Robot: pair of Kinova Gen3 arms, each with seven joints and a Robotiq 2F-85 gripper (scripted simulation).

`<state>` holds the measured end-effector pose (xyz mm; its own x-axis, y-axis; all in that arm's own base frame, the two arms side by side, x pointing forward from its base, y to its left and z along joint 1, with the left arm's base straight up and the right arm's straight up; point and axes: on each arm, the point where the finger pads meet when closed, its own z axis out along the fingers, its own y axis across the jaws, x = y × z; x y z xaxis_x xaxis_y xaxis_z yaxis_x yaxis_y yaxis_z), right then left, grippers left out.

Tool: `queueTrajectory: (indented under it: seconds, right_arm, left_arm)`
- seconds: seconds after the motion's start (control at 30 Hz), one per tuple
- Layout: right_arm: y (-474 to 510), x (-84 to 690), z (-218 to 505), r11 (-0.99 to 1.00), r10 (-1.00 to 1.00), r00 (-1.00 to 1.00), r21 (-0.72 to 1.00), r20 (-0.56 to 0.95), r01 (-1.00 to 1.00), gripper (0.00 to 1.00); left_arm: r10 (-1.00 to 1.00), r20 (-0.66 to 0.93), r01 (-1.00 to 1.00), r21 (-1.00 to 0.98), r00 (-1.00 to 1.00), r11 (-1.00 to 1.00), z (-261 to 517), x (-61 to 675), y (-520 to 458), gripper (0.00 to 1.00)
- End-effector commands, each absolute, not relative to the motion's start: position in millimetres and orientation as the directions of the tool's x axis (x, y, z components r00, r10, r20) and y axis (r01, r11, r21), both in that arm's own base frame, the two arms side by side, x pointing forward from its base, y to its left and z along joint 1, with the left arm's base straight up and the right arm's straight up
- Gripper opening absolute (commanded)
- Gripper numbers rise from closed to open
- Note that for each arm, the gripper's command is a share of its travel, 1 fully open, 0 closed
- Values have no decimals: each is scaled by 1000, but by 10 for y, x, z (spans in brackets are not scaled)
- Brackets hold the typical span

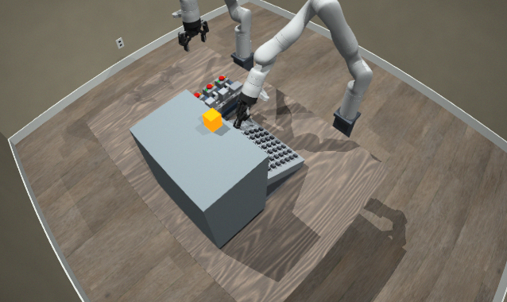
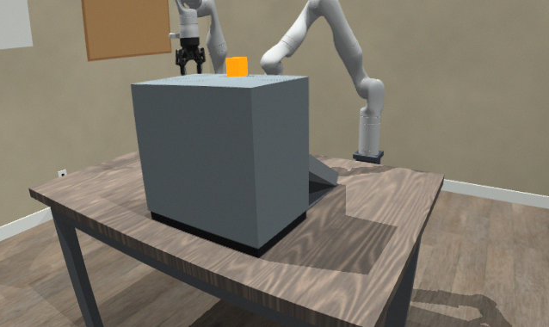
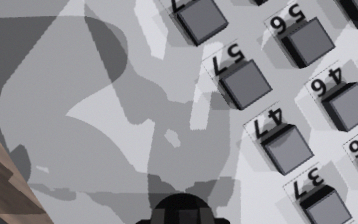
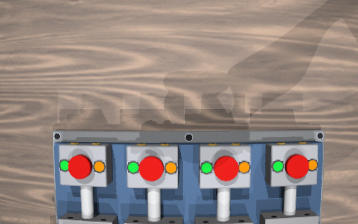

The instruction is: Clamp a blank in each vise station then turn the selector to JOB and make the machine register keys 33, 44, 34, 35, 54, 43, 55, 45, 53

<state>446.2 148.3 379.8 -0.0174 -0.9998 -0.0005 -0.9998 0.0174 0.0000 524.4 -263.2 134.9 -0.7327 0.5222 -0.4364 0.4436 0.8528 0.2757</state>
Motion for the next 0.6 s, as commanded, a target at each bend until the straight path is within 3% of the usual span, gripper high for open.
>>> queueTrajectory:
  seconds: [0.0,0.57]
  right_arm:
    - [1484,4463,3805,17,-1000,-17,-2,-1,-1000,1000]
    - [1484,4463,3805,17,-1000,-17,-2,-1,-1000,1000]
  left_arm:
    - [648,-383,556,333,-658,761,1358,5250,-2634,99]
    - [928,-184,799,473,-323,372,1358,5250,-2634,99]
